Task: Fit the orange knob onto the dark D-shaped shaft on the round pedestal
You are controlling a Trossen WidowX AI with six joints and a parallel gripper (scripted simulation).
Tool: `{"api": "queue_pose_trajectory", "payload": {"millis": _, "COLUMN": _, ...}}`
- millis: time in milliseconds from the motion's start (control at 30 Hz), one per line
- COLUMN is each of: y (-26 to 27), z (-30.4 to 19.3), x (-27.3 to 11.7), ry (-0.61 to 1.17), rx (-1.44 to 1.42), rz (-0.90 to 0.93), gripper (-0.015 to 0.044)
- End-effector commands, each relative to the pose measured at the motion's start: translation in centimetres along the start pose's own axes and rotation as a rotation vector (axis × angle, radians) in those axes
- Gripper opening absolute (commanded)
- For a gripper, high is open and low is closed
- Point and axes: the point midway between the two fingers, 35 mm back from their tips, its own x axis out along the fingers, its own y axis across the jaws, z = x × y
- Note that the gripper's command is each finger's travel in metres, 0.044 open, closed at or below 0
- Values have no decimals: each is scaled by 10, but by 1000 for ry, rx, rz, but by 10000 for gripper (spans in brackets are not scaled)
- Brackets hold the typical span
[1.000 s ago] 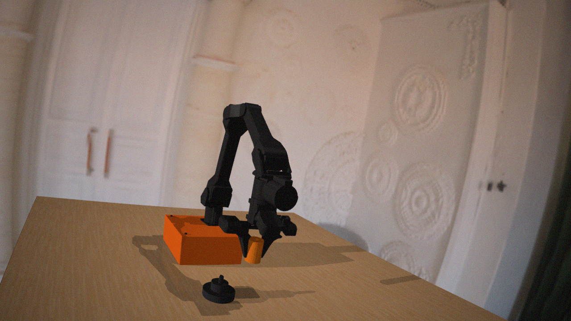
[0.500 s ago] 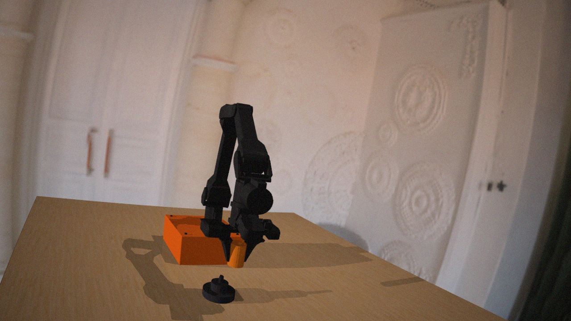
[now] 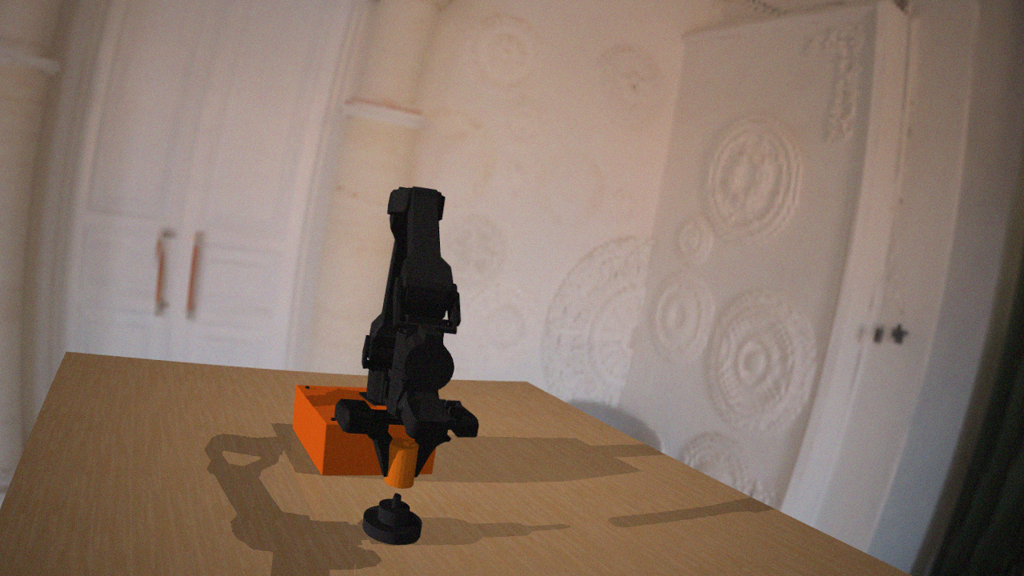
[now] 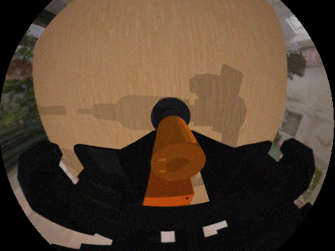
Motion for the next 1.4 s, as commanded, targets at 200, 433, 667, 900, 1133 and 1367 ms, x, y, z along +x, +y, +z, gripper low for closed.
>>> {"api": "queue_pose_trajectory", "payload": {"millis": 200, "y": -1, "z": -2, "x": 22, "ry": 8, "rx": -6, "rz": -2, "gripper": 0}}
{"api": "queue_pose_trajectory", "payload": {"millis": 433, "y": -3, "z": -1, "x": 19, "ry": 8, "rx": -1, "rz": -2, "gripper": 0}}
{"api": "queue_pose_trajectory", "payload": {"millis": 667, "y": -2, "z": -2, "x": 21, "ry": 8, "rx": -1, "rz": -2, "gripper": 0}}
{"api": "queue_pose_trajectory", "payload": {"millis": 900, "y": -2, "z": -1, "x": 22, "ry": 8, "rx": -1, "rz": -2, "gripper": 0}}
{"api": "queue_pose_trajectory", "payload": {"millis": 1133, "y": -2, "z": -1, "x": 22, "ry": 8, "rx": -1, "rz": -2, "gripper": 0}}
{"api": "queue_pose_trajectory", "payload": {"millis": 1367, "y": -2, "z": -2, "x": 23, "ry": 8, "rx": -1, "rz": -2, "gripper": 0}}
